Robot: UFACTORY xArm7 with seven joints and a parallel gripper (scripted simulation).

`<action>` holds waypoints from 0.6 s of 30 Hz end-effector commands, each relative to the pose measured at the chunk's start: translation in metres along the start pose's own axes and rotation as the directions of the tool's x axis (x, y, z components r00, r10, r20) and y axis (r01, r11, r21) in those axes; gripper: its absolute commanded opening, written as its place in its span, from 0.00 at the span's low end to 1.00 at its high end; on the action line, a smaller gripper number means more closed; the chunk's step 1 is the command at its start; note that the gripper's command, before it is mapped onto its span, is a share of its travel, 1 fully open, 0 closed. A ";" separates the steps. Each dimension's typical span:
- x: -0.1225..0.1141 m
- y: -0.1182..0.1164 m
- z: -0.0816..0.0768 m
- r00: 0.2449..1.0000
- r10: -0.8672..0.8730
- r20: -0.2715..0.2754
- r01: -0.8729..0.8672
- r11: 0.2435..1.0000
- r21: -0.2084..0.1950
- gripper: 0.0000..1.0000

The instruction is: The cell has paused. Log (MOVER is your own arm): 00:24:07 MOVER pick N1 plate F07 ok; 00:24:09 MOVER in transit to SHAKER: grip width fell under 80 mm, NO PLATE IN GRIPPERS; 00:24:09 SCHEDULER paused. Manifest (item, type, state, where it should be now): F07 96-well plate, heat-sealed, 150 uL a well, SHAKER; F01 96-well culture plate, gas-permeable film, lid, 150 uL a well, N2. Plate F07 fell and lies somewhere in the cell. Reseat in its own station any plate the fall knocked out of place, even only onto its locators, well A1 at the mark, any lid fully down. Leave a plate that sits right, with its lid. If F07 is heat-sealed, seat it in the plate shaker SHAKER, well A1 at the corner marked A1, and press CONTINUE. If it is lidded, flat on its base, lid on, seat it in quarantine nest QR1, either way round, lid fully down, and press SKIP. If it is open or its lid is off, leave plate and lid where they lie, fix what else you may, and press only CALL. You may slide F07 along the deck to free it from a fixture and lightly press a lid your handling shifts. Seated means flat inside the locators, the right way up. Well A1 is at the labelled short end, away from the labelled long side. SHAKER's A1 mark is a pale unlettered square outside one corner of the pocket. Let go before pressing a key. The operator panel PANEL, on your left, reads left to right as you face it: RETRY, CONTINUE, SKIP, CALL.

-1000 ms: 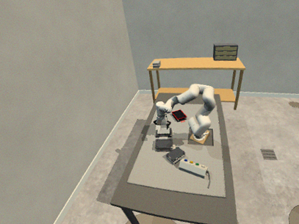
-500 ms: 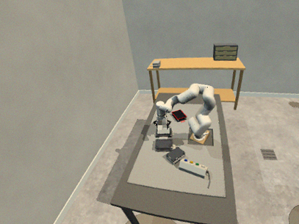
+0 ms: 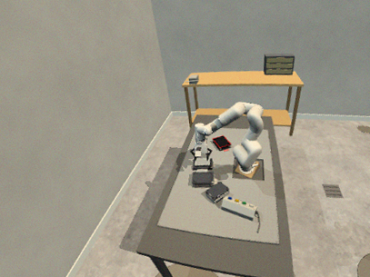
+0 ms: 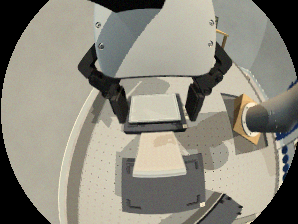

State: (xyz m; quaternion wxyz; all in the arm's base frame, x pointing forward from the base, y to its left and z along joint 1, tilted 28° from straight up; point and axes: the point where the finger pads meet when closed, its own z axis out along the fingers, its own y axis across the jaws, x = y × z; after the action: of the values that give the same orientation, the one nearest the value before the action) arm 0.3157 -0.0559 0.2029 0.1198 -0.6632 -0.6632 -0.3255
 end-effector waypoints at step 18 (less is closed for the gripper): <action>-0.004 0.000 0.027 0.904 -0.003 -0.427 0.011 1.000 0.015 1.00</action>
State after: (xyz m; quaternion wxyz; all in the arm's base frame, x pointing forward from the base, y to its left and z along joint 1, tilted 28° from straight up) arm 0.3210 -0.0456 0.1836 0.2522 -0.5850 -0.6260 -0.4497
